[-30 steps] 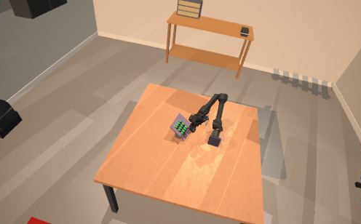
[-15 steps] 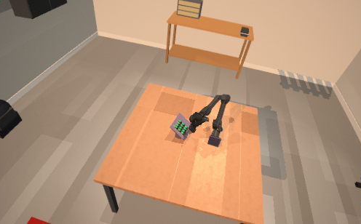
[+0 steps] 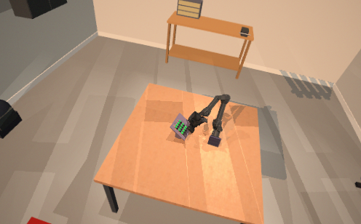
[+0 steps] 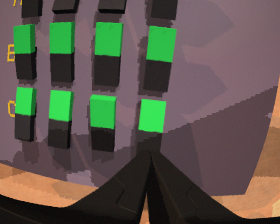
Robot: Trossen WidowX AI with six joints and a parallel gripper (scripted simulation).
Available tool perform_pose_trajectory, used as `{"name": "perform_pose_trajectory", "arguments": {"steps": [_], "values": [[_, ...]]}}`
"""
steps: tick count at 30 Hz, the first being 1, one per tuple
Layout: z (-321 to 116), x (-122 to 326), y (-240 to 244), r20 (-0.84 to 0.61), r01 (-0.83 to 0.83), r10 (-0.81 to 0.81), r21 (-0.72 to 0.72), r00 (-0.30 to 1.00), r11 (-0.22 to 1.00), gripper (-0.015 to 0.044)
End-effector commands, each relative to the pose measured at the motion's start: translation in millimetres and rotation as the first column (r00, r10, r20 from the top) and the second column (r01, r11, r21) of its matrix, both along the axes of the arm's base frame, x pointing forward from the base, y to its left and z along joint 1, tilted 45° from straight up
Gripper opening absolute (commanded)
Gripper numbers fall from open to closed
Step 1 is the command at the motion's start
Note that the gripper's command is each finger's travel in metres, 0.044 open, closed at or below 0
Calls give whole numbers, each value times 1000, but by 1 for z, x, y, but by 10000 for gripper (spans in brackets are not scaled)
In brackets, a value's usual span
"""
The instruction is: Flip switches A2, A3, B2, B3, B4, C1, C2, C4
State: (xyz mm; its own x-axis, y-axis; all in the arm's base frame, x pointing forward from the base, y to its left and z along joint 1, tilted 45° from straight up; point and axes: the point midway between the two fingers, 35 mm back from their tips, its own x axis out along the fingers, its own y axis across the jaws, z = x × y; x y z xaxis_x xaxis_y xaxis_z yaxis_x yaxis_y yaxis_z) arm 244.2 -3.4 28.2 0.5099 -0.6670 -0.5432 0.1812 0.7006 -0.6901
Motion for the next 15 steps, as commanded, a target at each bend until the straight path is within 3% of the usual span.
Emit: {"name": "perform_pose_trajectory", "arguments": {"steps": [1,15], "values": [[-4,2,-5,-8,0,0,-5,1000,1000,0],[-8,5,-9,-8,0,0,-5,1000,1000,0]]}}
